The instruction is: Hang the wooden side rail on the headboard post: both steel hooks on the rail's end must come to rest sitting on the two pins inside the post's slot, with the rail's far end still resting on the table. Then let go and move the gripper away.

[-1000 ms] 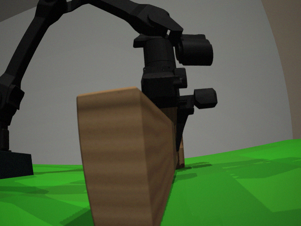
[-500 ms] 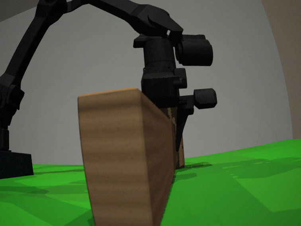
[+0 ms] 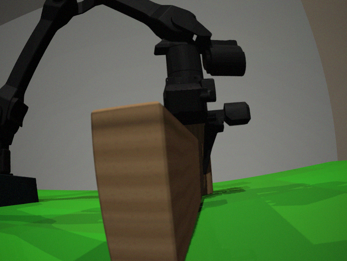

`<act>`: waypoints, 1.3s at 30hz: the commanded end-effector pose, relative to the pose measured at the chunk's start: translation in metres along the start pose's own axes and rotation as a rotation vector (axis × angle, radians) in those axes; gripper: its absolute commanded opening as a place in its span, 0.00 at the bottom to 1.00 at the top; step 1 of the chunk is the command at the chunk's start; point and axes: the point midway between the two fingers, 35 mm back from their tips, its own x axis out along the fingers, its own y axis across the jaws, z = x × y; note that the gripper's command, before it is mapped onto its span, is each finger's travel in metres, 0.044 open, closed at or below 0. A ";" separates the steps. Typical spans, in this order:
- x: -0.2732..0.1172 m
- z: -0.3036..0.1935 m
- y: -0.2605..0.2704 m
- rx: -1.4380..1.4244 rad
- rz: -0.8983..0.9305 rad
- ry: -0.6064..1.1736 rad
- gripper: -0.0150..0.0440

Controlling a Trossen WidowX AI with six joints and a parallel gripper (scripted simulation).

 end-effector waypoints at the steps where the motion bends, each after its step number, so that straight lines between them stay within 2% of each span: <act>1: -0.002 -0.002 0.003 0.001 0.008 0.002 0.25; 39: -0.002 -0.006 0.001 0.001 0.007 0.003 0.25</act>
